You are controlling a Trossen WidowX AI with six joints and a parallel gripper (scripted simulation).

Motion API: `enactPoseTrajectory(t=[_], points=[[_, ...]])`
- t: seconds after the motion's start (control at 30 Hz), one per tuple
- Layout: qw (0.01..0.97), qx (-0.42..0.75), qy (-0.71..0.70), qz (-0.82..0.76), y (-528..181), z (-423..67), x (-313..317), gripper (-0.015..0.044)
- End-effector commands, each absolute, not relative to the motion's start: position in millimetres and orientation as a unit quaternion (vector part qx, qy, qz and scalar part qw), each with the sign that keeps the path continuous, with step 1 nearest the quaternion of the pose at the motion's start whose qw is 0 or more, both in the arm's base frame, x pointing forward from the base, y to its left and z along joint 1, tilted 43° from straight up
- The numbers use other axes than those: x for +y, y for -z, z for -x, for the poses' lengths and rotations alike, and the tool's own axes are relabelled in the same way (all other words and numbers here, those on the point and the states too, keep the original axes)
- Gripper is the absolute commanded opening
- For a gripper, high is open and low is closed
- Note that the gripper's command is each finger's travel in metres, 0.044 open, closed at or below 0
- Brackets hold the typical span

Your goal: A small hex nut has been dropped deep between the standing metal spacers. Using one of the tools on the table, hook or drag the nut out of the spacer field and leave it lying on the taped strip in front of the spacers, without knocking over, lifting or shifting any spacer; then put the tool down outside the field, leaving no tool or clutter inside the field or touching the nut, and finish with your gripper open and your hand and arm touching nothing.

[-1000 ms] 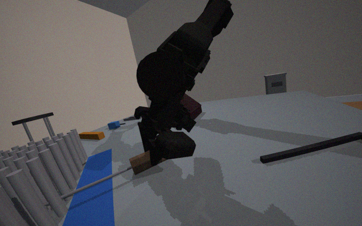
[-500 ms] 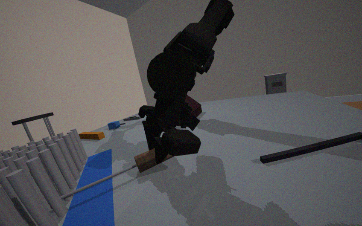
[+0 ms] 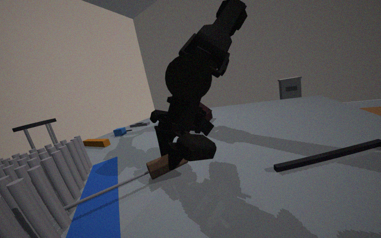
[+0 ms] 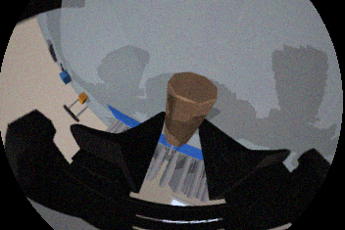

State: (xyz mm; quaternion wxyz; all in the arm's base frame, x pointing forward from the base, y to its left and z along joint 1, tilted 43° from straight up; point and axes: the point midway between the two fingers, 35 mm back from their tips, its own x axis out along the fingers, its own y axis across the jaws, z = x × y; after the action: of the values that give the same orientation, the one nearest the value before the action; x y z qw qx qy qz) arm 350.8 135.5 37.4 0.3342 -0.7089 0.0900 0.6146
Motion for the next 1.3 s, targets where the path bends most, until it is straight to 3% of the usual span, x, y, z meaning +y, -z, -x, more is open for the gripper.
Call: enactPoseTrajectory(t=[0.0,1.27], points=[[0.334,0.091,-0.615,0.709,-39,-346,137,0.0],[0.335,0.091,-0.615,0.708,-50,-326,146,0.0]])
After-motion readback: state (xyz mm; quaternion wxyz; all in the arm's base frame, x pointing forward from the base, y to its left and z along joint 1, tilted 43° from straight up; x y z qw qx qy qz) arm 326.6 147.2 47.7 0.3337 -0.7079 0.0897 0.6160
